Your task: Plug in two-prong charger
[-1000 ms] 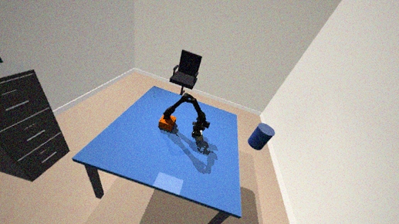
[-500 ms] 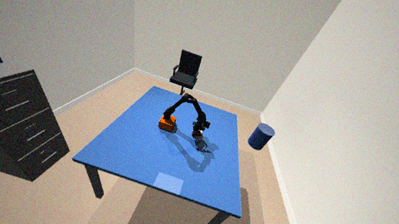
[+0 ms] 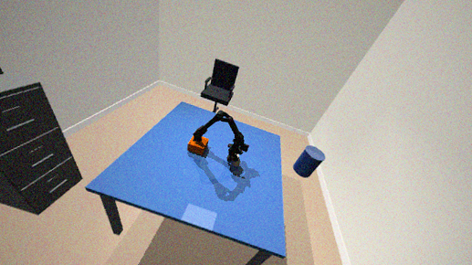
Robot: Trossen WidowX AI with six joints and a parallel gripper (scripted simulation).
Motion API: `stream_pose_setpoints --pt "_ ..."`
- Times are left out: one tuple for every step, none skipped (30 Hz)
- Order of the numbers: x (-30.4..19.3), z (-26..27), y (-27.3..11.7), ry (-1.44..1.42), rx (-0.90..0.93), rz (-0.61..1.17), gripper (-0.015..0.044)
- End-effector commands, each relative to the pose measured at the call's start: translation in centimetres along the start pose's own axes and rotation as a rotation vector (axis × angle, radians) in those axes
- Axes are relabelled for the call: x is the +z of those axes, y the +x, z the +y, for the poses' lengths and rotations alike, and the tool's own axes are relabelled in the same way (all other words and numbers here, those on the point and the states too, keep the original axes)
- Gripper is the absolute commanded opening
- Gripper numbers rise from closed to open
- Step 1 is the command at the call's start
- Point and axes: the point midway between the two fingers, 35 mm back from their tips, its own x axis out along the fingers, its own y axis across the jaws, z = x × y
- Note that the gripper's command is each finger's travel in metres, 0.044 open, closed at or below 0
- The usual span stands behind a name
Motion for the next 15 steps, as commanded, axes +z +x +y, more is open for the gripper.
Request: stream_pose_setpoints --pt "0.77 -0.06 -0.17 0.0 -0.006 -0.017 0.0" --pt "0.81 -0.06 -0.18 0.0 -0.006 -0.017 0.0" --pt "0.85 -0.06 -0.18 0.0 -0.006 -0.017 0.0" --pt "0.88 -0.06 -0.19 0.0 -0.006 -0.017 0.0" --pt "0.92 -0.06 -0.19 0.0 -0.006 -0.017 0.0" --pt "0.96 -0.06 -0.2 0.001 -0.006 -0.017 0.0" --pt "1.0 -0.06 -0.2 0.001 -0.006 -0.017 0.0" --pt "1.04 -0.06 -0.21 0.001 -0.006 -0.017 0.0" --pt "1.08 -0.06 -0.21 0.001 -0.006 -0.017 0.0" --pt "1.12 -0.06 -0.21 0.001 -0.006 -0.017 0.0" --pt "1.16 -0.06 -0.22 0.001 -0.006 -0.017 0.0" --pt "1.21 -0.06 -0.22 0.001 -0.006 -0.017 0.0" --pt "1.25 -0.06 -0.23 0.001 -0.006 -0.017 0.0" --pt "1.28 -0.06 -0.23 0.001 -0.006 -0.018 0.0" --pt "1.32 -0.06 -0.24 0.001 -0.006 -0.018 0.0"
